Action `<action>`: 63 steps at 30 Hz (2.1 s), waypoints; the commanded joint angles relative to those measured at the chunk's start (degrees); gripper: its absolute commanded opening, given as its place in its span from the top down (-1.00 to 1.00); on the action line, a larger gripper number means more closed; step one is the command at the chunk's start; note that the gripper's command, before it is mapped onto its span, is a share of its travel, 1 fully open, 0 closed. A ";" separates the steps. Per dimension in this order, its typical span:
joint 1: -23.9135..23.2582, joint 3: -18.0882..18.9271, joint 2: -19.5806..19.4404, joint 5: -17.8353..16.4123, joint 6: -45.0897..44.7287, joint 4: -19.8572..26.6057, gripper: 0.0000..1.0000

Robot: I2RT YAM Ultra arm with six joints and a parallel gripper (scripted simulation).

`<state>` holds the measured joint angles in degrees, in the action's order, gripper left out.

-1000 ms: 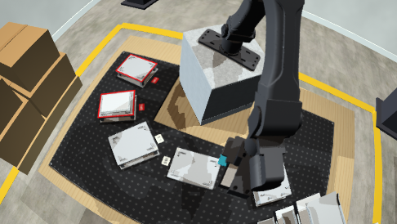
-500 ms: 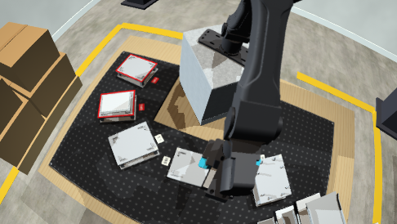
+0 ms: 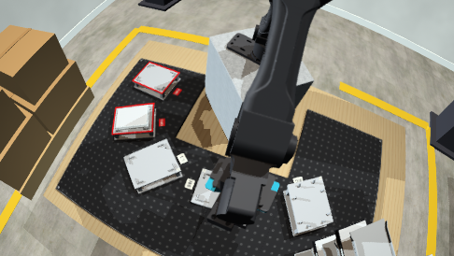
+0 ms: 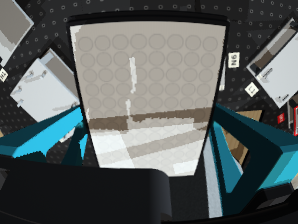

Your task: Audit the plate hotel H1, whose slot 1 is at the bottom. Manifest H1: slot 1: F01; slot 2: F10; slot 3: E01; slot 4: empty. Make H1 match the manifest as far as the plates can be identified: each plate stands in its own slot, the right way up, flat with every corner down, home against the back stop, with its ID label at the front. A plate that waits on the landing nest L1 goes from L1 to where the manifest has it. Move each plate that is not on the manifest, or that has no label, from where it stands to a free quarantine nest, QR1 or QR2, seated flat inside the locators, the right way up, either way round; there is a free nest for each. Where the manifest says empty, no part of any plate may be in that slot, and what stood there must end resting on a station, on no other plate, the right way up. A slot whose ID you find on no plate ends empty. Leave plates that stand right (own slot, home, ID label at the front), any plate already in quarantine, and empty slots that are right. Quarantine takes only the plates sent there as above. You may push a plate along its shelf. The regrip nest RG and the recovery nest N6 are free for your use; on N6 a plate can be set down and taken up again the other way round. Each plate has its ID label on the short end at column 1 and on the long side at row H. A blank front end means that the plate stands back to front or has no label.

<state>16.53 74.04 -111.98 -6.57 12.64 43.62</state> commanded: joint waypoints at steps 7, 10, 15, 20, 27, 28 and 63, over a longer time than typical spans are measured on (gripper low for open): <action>-3.84 -0.81 0.96 -0.49 3.06 -0.48 -0.72; -5.43 -1.25 1.02 -0.72 4.33 -0.65 -0.72; -8.09 -1.79 0.99 -1.09 6.46 -0.87 -0.72; -10.77 -2.10 0.79 -1.45 8.55 -1.01 -0.72; -13.46 -2.18 0.44 -1.79 10.64 -1.06 -0.72; -13.99 -2.17 0.36 -1.85 11.06 -1.06 -0.72; -29.95 2.63 -5.29 -3.45 -1.91 0.67 -0.72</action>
<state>-11.88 75.61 -117.71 -10.02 12.64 44.12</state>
